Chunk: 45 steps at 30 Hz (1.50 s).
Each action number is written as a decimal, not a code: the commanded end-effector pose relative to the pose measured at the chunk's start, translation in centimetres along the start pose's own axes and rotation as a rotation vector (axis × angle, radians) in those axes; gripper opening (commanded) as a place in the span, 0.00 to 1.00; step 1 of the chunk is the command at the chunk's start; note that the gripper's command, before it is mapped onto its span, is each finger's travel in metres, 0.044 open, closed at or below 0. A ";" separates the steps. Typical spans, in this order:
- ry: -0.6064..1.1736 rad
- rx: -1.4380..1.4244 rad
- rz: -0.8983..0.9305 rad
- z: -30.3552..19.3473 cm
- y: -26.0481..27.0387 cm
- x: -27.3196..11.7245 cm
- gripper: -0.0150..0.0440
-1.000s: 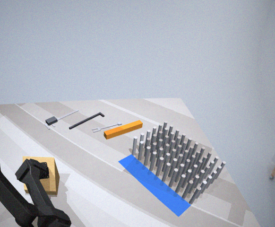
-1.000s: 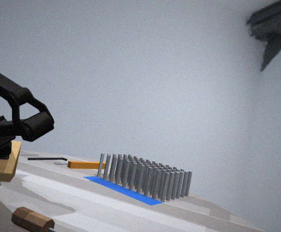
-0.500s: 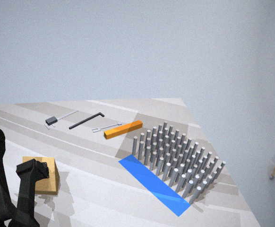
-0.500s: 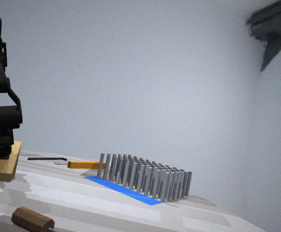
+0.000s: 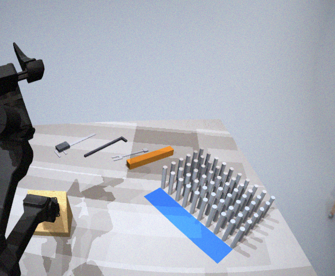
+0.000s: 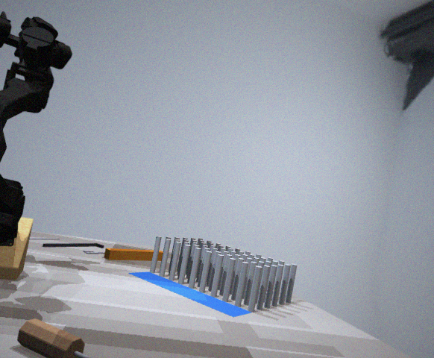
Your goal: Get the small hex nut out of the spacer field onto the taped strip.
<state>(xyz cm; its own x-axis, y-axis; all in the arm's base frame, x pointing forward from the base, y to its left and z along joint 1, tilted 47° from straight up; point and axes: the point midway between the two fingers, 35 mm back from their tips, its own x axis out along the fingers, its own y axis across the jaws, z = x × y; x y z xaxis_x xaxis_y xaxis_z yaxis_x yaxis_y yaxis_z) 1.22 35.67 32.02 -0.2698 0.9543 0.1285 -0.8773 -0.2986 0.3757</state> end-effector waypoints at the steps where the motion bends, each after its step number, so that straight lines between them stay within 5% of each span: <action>1: -0.020 -0.057 -0.246 1.1 -7.1 -1.5 1.00; 10: -0.010 -0.156 -0.743 2.7 -20.0 -9.1 1.00; 21: 0.086 -0.196 -1.317 3.0 -30.1 -24.2 1.00; 38: 0.487 -0.019 -2.071 -2.1 -31.2 -51.2 1.00; 45: 0.510 -0.003 -2.094 -2.4 -30.9 -52.2 1.00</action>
<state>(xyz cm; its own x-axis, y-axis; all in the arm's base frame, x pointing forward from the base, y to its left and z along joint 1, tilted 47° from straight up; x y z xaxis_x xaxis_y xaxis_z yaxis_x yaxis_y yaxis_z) 41.39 -3.94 11.52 0.7942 -0.2550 -0.5516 0.0351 0.9254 -0.3773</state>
